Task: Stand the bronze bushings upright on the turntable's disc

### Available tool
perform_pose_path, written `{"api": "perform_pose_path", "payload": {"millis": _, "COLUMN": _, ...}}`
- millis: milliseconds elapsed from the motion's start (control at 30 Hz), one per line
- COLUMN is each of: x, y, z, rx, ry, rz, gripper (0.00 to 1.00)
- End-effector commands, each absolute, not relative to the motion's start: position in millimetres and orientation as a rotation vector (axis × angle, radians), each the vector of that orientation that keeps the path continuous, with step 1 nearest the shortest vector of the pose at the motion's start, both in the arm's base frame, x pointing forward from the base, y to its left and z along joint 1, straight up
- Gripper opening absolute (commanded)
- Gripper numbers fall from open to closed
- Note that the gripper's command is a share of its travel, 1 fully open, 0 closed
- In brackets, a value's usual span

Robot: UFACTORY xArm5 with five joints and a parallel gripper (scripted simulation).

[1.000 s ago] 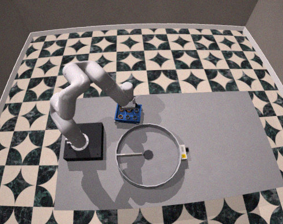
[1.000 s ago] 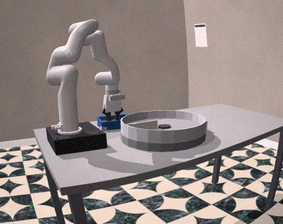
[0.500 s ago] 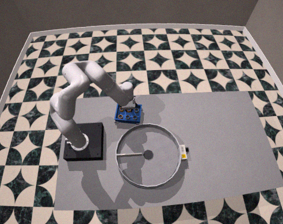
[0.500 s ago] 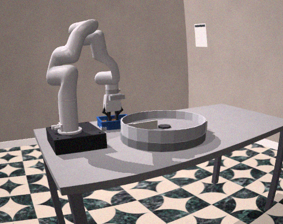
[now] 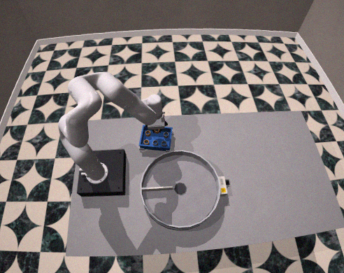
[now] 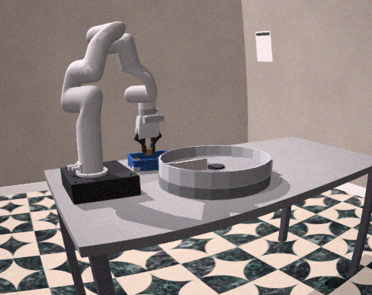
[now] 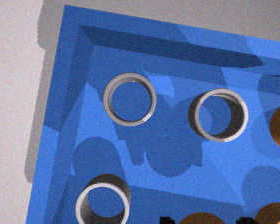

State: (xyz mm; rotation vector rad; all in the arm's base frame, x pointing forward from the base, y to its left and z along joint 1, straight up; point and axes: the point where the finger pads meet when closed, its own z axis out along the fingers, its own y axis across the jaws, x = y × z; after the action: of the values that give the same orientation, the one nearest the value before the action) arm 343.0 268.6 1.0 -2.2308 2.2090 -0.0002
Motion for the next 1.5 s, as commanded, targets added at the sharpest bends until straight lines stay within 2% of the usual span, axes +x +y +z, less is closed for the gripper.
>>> {"api": "perform_pose_path", "payload": {"millis": 0, "x": 342, "y": 267, "z": 21, "rx": -2.231, "ry": 2.215, "rz": 0.0, "gripper": 0.0}}
{"api": "perform_pose_path", "payload": {"millis": 533, "x": 342, "y": 266, "z": 78, "rx": -2.231, "ry": 2.215, "rz": 0.0, "gripper": 0.0}}
{"api": "perform_pose_path", "payload": {"millis": 1467, "x": 344, "y": 256, "z": 83, "rx": -2.231, "ry": 2.215, "rz": 0.001, "gripper": 0.0}}
